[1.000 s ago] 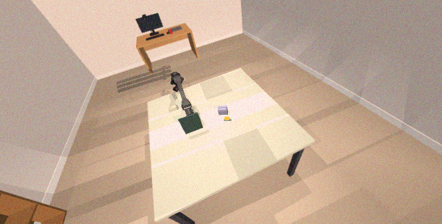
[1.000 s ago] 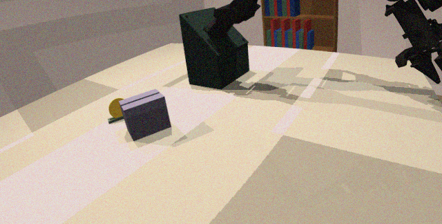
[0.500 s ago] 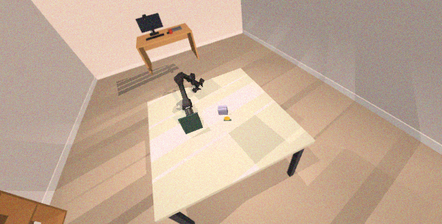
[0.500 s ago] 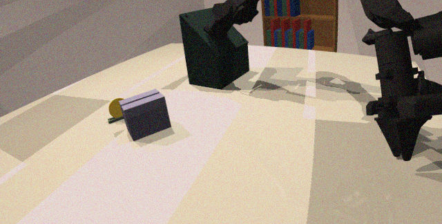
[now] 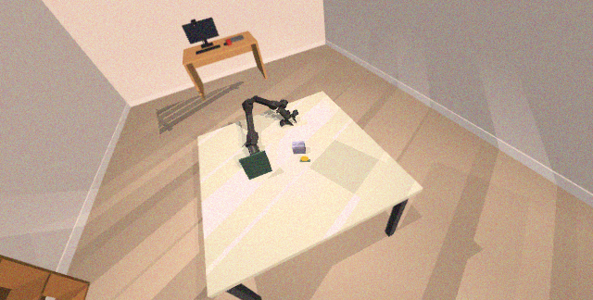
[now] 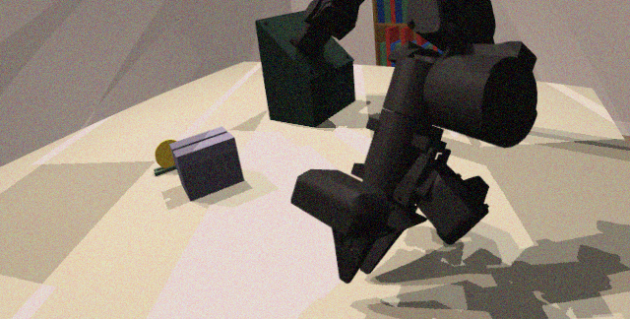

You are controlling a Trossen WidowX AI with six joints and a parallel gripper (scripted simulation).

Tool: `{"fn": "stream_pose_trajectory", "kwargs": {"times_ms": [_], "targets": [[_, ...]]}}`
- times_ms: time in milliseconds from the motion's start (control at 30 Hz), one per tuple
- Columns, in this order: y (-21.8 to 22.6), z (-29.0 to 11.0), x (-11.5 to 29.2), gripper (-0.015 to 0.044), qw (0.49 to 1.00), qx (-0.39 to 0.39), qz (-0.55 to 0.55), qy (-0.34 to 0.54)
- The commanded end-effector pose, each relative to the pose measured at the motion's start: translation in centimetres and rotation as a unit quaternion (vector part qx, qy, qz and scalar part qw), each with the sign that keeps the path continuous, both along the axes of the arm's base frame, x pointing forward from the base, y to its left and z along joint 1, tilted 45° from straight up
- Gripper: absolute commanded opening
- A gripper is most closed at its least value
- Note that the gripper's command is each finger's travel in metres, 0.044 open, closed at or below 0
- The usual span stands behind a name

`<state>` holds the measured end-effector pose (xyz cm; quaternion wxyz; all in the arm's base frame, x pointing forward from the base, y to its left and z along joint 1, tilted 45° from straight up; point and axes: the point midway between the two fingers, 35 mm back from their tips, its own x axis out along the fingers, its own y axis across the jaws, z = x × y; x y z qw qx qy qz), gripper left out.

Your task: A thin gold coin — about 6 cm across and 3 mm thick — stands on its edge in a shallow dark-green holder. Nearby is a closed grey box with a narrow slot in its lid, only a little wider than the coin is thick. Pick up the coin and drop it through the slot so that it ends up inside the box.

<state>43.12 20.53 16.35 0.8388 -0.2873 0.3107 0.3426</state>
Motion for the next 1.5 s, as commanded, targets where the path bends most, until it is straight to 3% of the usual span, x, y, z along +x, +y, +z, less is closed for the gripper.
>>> {"fn": "stream_pose_trajectory", "kwargs": {"times_ms": [0, 200, 467, 800, 867, 1467], "targets": [[-5.4, -4.3, 1.2, 0.0161, 0.995, 0.007, -0.061, 0.081], [-14.0, -10.5, 0.8, 0.0161, 0.961, 0.042, -0.167, 0.214], [-24.2, -17.1, -3.3, 0.0161, 0.861, 0.136, -0.315, 0.375], [-35.3, -22.6, -12.6, 0.0161, 0.61, 0.352, -0.482, 0.521], [-35.4, -22.5, -13.5, 0.0161, 0.589, 0.369, -0.489, 0.526], [-31.9, -26.0, -12.6, 0.0161, 0.589, 0.369, -0.489, 0.527]]}}
